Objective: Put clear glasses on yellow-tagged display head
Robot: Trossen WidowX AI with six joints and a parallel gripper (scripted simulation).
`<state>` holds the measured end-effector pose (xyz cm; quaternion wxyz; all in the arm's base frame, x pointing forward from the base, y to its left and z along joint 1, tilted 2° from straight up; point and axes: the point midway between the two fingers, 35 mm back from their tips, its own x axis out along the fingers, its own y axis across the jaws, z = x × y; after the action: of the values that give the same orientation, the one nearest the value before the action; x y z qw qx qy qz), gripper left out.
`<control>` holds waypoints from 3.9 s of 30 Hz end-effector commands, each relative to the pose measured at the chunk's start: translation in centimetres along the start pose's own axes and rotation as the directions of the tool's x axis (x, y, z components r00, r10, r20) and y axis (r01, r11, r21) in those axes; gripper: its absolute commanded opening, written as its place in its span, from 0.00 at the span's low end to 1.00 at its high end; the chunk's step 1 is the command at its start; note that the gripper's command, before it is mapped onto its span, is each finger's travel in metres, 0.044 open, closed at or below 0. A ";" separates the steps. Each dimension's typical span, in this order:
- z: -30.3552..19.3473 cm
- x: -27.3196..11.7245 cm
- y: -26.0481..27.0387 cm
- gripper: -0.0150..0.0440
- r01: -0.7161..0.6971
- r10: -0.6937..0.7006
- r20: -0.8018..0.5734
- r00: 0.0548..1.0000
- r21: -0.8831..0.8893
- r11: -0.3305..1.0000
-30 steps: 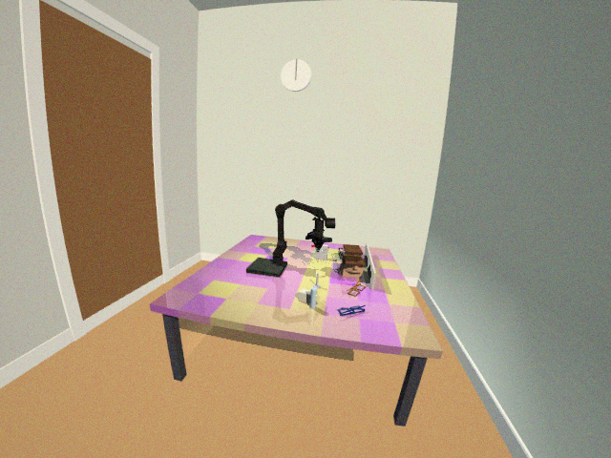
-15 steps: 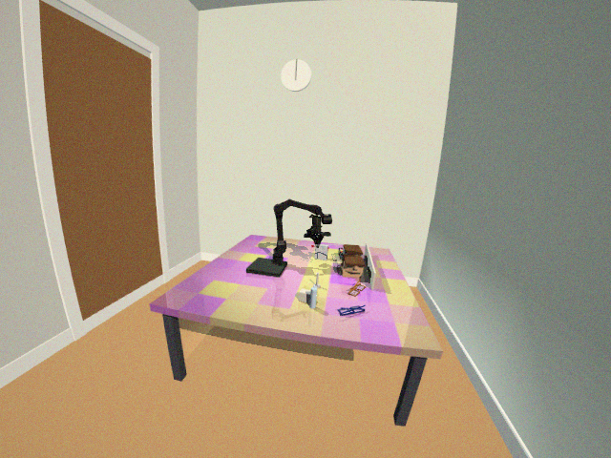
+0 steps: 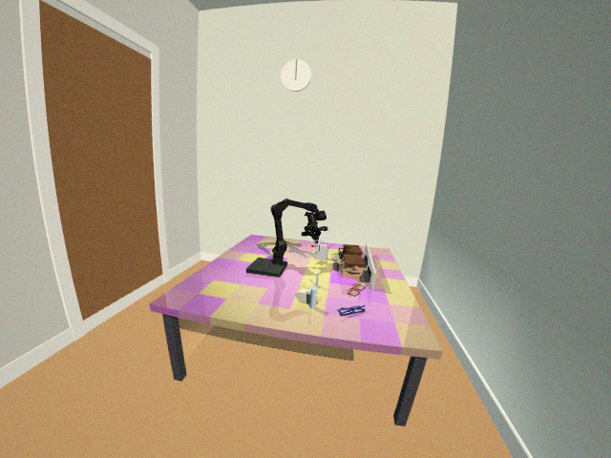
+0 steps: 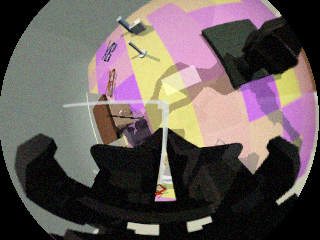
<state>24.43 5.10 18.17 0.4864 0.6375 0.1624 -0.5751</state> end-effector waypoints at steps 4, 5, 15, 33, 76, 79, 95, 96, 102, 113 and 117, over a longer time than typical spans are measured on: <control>-0.9 -1.7 -1.2 0.25 -0.083 0.081 -0.037 0.996 -0.028 0.996; -1.1 -1.9 -1.4 0.25 -0.093 0.092 -0.043 0.995 -0.032 0.995; -2.3 -4.1 -3.2 0.25 -0.197 0.189 -0.118 0.975 -0.063 0.978; -3.6 -8.3 -6.7 0.25 -0.363 0.326 -0.303 0.895 -0.074 0.929; -3.1 -6.3 -5.3 0.25 -0.300 0.264 -0.211 0.941 -0.162 0.940; -2.9 -5.6 -4.7 0.25 -0.273 0.239 -0.181 0.954 -0.191 0.943; -1.0 -2.0 -1.9 0.25 -0.099 0.087 -0.052 0.995 -0.316 0.944; -0.8 -1.8 -1.8 0.25 -0.087 0.076 -0.046 0.996 -0.322 0.943; 0.1 -0.5 -0.8 0.25 -0.018 0.013 -0.016 1.000 -0.357 0.934; 2.0 1.6 0.8 0.25 0.099 -0.103 0.012 0.995 -0.408 0.908; 2.8 2.4 1.3 0.25 0.136 -0.144 0.014 0.989 -0.424 0.896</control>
<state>24.23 2.29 17.29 0.5757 0.5147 0.3152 -0.5516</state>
